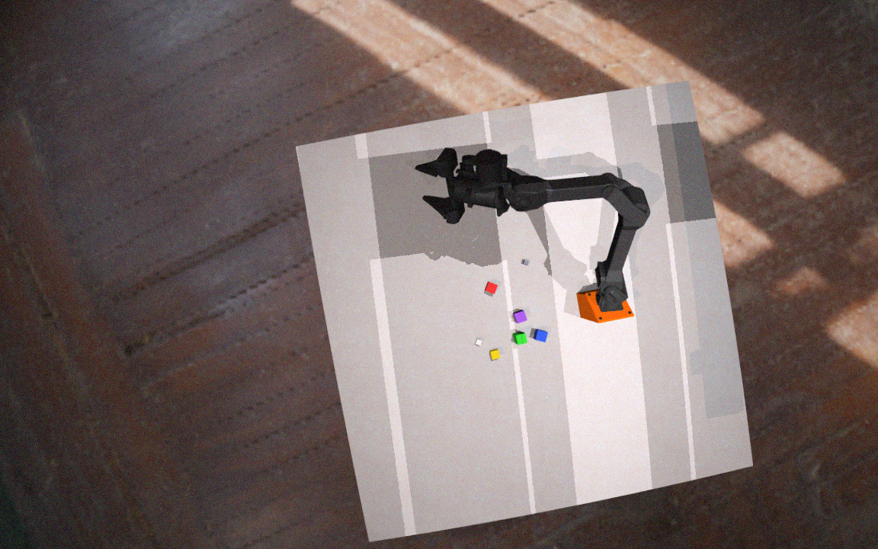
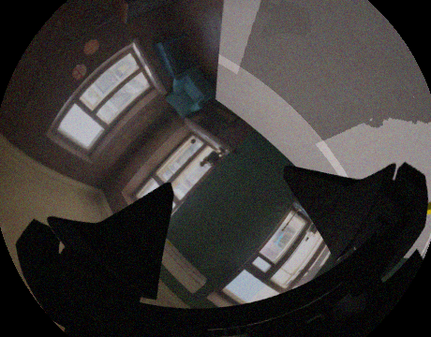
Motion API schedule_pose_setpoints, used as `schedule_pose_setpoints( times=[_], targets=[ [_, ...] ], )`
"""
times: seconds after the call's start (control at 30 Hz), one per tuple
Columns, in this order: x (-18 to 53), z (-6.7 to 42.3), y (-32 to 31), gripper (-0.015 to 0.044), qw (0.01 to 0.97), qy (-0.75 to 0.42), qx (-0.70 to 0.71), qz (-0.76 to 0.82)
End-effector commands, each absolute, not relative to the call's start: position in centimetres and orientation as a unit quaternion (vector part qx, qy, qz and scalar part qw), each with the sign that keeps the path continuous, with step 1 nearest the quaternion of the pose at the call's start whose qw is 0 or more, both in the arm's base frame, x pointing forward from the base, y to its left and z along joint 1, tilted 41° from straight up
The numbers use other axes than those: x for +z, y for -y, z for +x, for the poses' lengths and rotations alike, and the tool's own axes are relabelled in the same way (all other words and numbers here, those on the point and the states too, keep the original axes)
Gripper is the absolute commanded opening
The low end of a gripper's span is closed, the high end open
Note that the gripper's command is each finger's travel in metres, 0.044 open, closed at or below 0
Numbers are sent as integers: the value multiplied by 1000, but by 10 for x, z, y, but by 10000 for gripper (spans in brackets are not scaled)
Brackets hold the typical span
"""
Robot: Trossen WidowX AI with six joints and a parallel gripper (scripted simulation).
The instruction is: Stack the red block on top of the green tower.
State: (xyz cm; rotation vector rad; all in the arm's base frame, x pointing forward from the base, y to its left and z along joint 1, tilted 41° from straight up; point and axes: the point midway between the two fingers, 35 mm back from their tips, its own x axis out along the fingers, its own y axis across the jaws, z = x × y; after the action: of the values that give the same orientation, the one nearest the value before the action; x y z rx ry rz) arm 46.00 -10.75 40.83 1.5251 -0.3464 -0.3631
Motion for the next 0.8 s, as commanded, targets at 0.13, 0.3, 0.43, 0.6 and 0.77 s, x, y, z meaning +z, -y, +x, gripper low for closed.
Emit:
schedule_pose_setpoints(
  times=[0.13, 0.3, 0.43, 0.6, 0.77],
  targets=[
    [267, 465, 76, 440, 790, -65, -327, 515],
    [188, 438, 57, 440, 819, -226, -389, 356],
    [136, 402, 45, 440, 814, -362, -409, 197],
    [90, 347, 34, 440, 762, -518, -388, -19],
    [81, 330, 31, 440, 735, -559, -374, -85]
  ],
)
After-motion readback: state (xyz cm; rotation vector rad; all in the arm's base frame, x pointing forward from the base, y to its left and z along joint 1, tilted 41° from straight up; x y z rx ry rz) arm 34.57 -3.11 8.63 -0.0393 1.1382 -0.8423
